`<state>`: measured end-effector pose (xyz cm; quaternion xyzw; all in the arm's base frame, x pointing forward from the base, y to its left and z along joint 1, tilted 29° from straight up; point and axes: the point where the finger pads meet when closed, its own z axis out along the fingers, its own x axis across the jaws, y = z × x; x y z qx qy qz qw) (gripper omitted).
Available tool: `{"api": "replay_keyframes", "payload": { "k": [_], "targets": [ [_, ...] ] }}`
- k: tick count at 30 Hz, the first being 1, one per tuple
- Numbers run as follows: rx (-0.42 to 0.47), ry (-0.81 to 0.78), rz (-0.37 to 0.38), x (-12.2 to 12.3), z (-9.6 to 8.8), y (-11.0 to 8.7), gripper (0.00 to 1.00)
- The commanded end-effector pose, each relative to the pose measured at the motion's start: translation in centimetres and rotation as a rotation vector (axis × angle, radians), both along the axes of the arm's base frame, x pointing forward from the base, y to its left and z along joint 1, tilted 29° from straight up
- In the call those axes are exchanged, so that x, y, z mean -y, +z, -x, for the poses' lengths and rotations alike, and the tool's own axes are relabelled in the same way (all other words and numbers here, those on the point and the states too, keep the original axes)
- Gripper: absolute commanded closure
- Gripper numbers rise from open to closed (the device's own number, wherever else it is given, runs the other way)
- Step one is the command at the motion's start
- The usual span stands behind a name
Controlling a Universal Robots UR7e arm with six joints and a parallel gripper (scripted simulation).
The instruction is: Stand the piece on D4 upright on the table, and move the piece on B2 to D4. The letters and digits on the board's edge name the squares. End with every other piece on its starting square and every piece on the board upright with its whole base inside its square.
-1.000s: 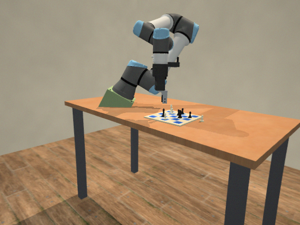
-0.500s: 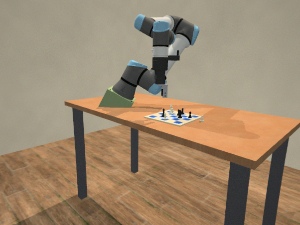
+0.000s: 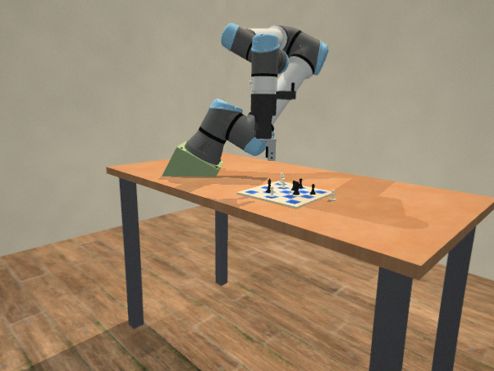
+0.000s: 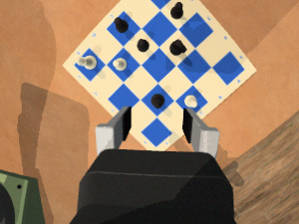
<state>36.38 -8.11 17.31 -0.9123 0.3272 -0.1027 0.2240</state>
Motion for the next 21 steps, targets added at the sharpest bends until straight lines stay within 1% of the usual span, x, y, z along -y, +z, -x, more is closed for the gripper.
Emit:
{"api": "replay_keyframes", "payload": {
  "k": [1,10,14,21],
  "targets": [
    [0.001,0.000,0.001,0.0,0.0,0.0,0.00],
    [0.001,0.000,0.001,0.3,0.3,0.7,0.00],
    [0.001,0.000,0.001,0.8,0.7,1.9,0.00],
    [0.001,0.000,0.001,1.8,1.7,4.6,0.00]
  ]
}}
